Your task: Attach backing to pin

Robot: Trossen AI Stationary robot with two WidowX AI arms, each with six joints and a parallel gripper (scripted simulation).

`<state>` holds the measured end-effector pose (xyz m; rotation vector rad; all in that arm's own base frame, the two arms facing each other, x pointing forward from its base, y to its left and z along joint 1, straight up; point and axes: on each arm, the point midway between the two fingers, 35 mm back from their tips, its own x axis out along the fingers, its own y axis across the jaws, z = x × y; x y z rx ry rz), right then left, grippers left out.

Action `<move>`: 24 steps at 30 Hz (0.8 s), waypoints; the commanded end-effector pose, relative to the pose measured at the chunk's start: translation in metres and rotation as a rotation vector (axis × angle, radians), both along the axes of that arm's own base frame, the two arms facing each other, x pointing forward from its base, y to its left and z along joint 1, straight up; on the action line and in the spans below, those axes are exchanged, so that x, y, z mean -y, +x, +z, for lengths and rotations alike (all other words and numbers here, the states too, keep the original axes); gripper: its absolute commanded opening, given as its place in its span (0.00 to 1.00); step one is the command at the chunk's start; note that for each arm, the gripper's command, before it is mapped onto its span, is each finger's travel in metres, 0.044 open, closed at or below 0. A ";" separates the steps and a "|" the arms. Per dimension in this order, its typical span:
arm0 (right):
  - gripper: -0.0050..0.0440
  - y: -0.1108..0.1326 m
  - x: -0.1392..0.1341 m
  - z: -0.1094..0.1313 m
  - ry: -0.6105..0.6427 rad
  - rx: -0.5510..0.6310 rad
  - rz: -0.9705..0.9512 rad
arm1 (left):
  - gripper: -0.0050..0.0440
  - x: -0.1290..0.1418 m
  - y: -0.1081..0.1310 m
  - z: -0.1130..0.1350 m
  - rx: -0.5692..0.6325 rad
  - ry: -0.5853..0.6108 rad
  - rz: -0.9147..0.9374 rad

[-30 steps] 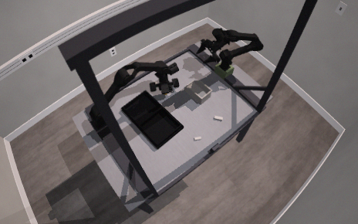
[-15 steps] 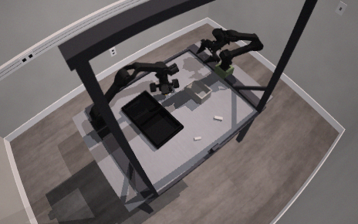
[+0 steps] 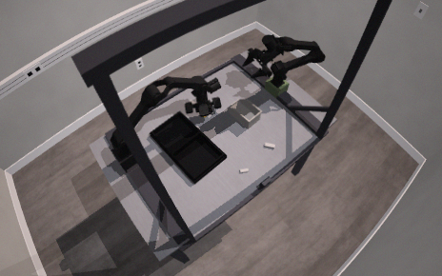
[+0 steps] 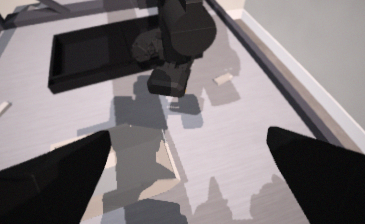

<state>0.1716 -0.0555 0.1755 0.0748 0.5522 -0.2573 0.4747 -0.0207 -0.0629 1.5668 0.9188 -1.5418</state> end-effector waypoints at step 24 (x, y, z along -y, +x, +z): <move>1.00 0.000 0.000 0.004 -0.005 0.007 0.001 | 0.86 0.000 0.009 0.080 0.061 -0.004 -0.002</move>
